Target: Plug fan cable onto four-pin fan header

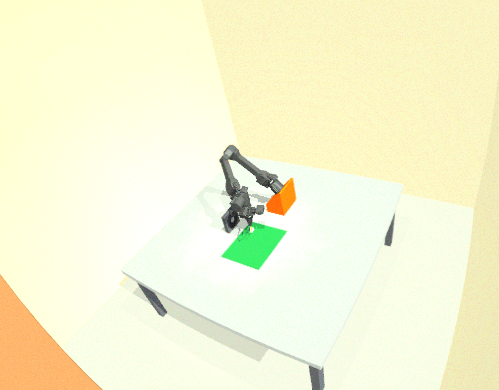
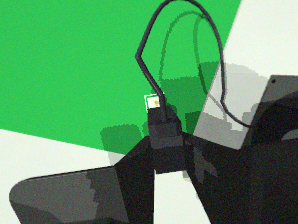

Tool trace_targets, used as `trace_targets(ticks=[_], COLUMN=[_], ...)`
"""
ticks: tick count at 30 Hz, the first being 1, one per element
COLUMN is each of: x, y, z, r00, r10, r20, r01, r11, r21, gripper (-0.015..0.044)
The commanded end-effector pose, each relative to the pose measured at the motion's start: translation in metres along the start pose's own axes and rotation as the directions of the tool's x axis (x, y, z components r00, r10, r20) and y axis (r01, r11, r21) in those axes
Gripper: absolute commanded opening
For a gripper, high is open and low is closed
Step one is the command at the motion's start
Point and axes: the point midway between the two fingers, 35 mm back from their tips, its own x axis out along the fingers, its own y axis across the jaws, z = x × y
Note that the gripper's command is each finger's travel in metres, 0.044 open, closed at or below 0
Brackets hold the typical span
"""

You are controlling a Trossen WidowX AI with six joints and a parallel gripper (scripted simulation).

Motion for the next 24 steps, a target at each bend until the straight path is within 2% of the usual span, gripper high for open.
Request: trace_targets(ticks=[1, 8, 24], x=[0.000, 0.022, 0.022], y=[0.000, 0.000, -0.001], z=[-0.001, -0.002, -0.001], r00=[1.000, 1.000, 1.000], r10=[0.003, 0.002, 0.002], r20=[0.001, 0.000, 0.000], r01=[-0.003, -0.002, -0.002], r11=[1.000, 1.000, 1.000], r21=[-0.007, -0.008, -0.008], gripper=[0.0000, 0.0000, 0.0000])
